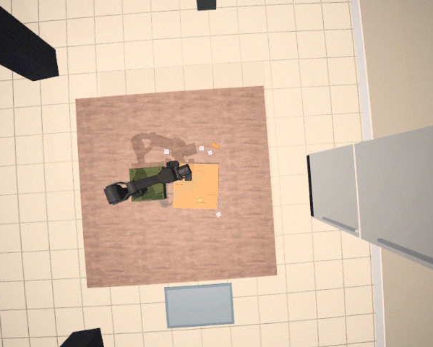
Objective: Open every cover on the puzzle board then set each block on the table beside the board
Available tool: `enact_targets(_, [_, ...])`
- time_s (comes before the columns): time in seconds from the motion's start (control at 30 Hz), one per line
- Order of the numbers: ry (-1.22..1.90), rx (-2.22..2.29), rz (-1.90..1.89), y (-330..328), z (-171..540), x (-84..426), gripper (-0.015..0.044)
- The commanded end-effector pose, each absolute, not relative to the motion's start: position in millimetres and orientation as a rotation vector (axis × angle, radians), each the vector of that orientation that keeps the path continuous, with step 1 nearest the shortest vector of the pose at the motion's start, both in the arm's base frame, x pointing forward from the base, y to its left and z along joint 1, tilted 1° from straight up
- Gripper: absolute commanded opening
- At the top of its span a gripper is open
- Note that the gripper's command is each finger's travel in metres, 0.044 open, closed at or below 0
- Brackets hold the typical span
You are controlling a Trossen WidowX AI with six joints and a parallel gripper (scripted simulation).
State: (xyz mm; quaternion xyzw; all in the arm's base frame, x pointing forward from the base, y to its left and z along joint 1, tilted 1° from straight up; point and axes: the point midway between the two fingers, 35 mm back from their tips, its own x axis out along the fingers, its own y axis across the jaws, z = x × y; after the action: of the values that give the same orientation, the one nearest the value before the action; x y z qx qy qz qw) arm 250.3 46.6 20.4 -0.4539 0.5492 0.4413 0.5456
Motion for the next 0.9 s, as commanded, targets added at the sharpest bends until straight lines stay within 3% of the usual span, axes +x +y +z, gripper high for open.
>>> enact_targets(0.0, [1.289,-1.07,1.039,49,29,252,0.0])
enact_targets(0.63, [1.302,-1.076,1.046,50,45,250,0.0])
enact_targets(0.87, [1.295,-1.062,1.036,38,52,276,0.0])
